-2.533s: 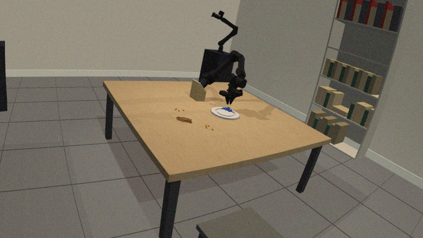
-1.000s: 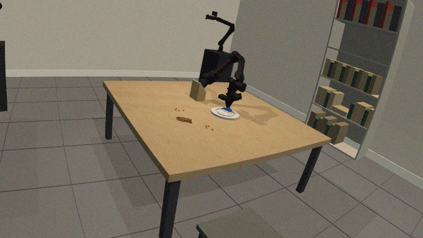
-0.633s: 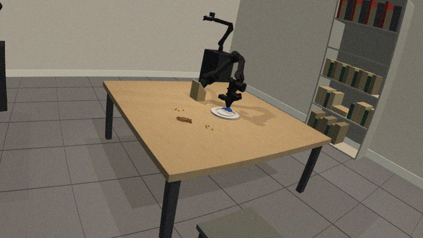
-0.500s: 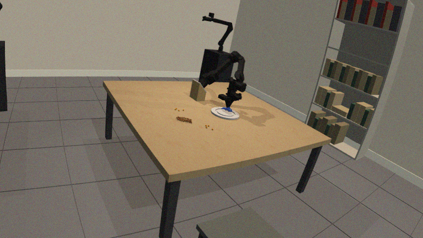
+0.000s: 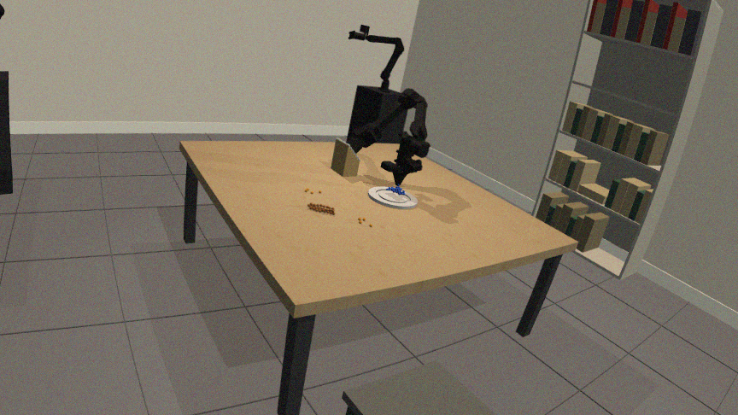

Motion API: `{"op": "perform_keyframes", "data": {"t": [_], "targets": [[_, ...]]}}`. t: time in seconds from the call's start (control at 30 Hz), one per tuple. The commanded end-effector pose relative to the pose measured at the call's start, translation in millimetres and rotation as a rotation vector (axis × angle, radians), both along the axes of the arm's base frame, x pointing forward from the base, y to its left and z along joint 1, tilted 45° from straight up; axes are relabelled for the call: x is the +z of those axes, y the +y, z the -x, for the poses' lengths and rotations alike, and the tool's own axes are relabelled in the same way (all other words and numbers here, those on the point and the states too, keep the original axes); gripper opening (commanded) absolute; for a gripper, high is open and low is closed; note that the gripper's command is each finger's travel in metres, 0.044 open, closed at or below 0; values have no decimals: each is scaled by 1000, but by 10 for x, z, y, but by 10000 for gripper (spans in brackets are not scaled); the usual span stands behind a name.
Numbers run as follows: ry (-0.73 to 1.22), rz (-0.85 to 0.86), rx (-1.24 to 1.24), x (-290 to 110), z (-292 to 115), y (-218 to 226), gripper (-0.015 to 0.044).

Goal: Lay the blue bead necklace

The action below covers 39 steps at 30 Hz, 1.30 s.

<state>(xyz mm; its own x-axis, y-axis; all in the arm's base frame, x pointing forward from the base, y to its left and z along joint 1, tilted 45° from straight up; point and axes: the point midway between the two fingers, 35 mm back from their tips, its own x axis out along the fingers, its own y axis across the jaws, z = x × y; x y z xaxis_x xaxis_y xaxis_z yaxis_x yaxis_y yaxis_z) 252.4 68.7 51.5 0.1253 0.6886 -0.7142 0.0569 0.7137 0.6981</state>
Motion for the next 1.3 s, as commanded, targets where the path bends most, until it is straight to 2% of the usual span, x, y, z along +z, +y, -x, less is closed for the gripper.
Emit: {"op": "perform_keyframes", "data": {"t": [0.0,0.5,1.17,1.27], "targets": [[-7,-2,0,15,-79,-24,0],[-9,-1,0,-34,-510,-156,0],[-10,-1,0,-140,-534,-54,0],[-17,2,0,-93,-546,-100,79]]}}
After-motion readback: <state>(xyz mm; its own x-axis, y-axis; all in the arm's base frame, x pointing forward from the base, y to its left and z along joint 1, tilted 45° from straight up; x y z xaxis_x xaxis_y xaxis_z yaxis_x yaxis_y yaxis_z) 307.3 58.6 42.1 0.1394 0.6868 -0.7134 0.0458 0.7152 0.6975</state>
